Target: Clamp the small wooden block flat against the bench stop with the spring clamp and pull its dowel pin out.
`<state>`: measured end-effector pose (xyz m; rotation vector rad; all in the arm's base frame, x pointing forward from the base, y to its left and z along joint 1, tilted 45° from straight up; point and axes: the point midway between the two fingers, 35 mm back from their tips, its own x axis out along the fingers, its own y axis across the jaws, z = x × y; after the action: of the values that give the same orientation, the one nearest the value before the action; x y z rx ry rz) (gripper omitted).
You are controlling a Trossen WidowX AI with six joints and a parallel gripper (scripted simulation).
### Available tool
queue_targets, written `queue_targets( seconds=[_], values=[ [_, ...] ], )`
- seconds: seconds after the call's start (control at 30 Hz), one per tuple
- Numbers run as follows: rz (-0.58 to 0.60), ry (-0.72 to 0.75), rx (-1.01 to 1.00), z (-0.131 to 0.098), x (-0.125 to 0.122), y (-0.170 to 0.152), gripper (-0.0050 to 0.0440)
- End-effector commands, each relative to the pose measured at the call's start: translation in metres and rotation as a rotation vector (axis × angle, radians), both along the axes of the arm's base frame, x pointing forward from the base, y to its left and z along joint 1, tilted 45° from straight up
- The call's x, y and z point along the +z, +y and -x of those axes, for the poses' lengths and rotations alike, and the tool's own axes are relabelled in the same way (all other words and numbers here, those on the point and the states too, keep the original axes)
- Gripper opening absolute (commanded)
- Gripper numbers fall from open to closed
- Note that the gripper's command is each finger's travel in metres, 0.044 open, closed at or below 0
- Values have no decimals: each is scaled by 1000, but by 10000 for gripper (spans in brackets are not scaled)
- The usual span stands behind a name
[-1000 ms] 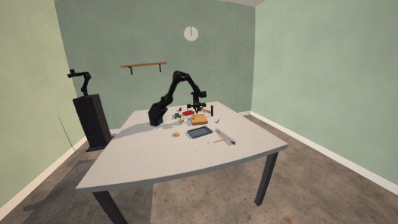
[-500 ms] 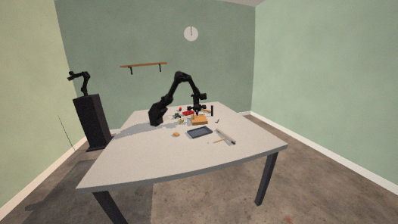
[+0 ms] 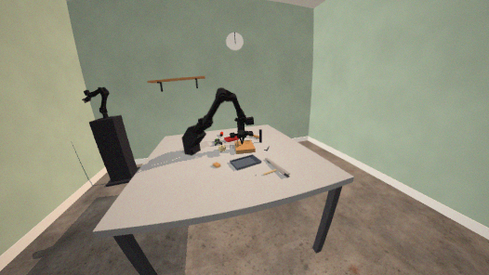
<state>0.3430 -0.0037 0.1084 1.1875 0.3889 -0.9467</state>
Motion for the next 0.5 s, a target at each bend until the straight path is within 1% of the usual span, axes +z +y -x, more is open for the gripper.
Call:
queue_targets(
  seconds=[0.0,0.17,0.23,0.47],
  values=[
    [1,17,1,2,-7,-1,0],
    [1,17,1,12,-9,-1,0],
    [1,17,1,12,-9,-1,0],
    [1,17,1,25,-18,-2,0]
  ],
)
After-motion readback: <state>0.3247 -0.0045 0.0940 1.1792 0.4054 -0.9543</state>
